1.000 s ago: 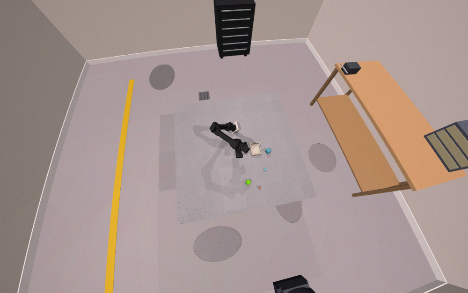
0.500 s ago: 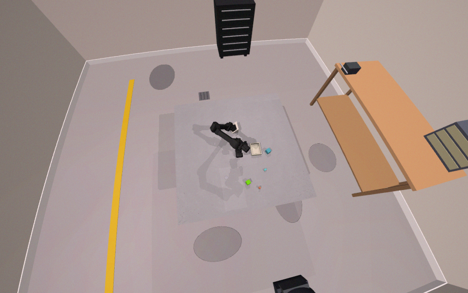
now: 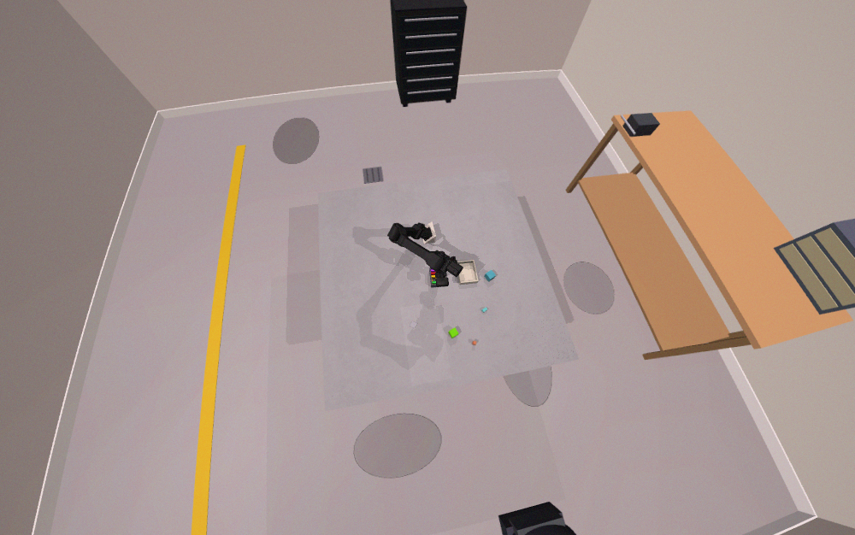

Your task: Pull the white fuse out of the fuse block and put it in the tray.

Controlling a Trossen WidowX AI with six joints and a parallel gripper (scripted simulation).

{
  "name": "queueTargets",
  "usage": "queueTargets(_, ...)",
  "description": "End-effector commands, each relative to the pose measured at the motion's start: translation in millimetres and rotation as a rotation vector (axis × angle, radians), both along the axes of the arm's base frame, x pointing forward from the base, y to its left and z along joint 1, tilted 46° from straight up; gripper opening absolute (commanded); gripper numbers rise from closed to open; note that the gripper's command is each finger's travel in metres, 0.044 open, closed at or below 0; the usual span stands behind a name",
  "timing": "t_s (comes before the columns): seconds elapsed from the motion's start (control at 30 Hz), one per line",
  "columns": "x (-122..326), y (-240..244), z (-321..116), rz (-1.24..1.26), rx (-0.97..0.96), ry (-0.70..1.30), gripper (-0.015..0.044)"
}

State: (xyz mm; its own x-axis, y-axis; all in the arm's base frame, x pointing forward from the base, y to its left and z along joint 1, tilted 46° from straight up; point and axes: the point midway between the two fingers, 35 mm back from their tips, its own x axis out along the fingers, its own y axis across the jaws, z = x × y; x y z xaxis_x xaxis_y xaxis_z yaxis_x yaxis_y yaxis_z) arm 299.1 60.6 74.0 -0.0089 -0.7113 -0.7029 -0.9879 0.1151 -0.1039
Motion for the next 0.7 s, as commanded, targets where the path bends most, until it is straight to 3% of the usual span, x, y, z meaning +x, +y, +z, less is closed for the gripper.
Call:
queueTargets(0.0, 3.7, 19.9, -15.4, 0.001, 0.008, -0.003, 0.0000)
queueTargets(0.67, -2.8, 104.0, -100.8, 0.000, 0.011, -0.004, 0.0000)
